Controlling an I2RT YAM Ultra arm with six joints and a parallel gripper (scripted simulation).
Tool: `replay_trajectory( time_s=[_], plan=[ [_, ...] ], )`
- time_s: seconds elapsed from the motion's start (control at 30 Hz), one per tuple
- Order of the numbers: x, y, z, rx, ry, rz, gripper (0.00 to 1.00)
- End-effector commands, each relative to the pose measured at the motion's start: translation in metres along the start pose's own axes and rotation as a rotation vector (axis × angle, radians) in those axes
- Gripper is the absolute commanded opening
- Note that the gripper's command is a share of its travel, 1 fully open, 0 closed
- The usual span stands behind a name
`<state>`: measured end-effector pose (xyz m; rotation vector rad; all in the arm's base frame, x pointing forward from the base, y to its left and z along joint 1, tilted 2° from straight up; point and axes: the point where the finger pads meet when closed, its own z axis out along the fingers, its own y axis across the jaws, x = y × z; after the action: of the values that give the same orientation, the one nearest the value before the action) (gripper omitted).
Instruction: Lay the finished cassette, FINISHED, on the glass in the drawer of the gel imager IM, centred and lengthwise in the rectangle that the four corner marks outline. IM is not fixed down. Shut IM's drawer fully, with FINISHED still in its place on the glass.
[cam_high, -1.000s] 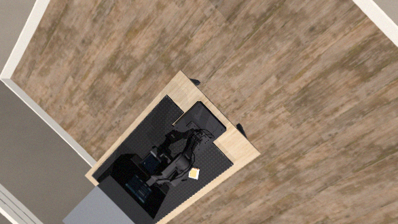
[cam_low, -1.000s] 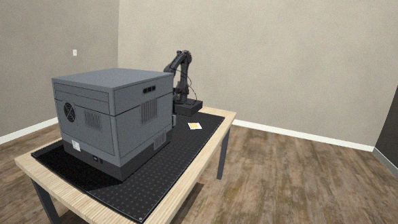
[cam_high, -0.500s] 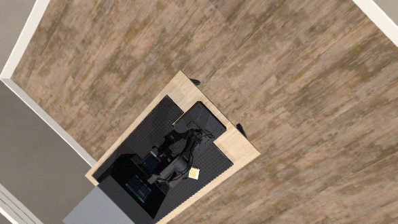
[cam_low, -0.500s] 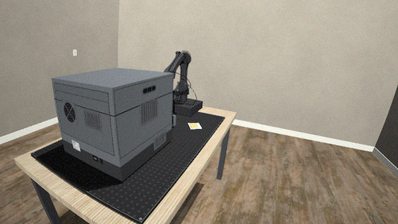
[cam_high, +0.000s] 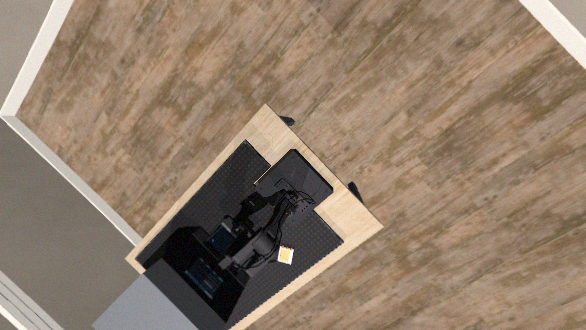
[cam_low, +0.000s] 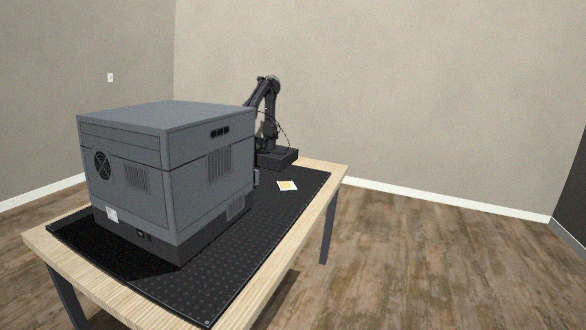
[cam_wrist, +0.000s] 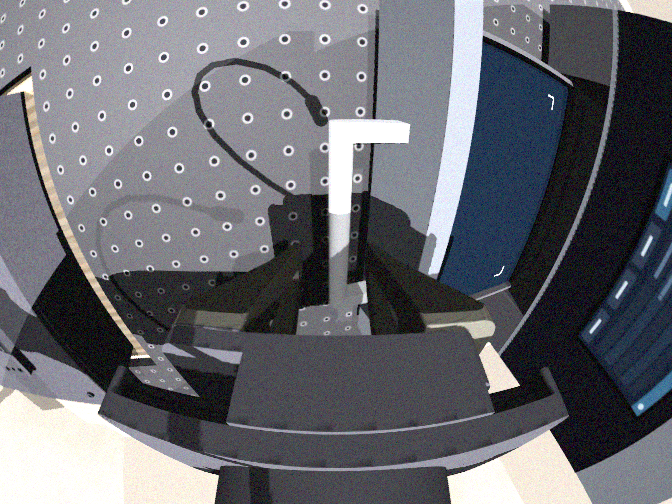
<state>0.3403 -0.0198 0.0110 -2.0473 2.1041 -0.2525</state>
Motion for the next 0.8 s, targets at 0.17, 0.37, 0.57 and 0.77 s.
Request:
replay_trajectory(
  time_s=[0.17, 0.37, 0.57, 0.77],
  plan=[
    [-0.005, 0.003, 0.015, -0.003, -0.017, 0.003, 0.35],
    [-0.005, 0.003, 0.021, -0.003, -0.017, 0.004, 0.35],
    [-0.004, 0.003, 0.029, -0.003, -0.016, 0.006, 0.35],
    [-0.005, 0.002, 0.035, -0.001, -0.017, 0.003, 0.35]
  ],
)
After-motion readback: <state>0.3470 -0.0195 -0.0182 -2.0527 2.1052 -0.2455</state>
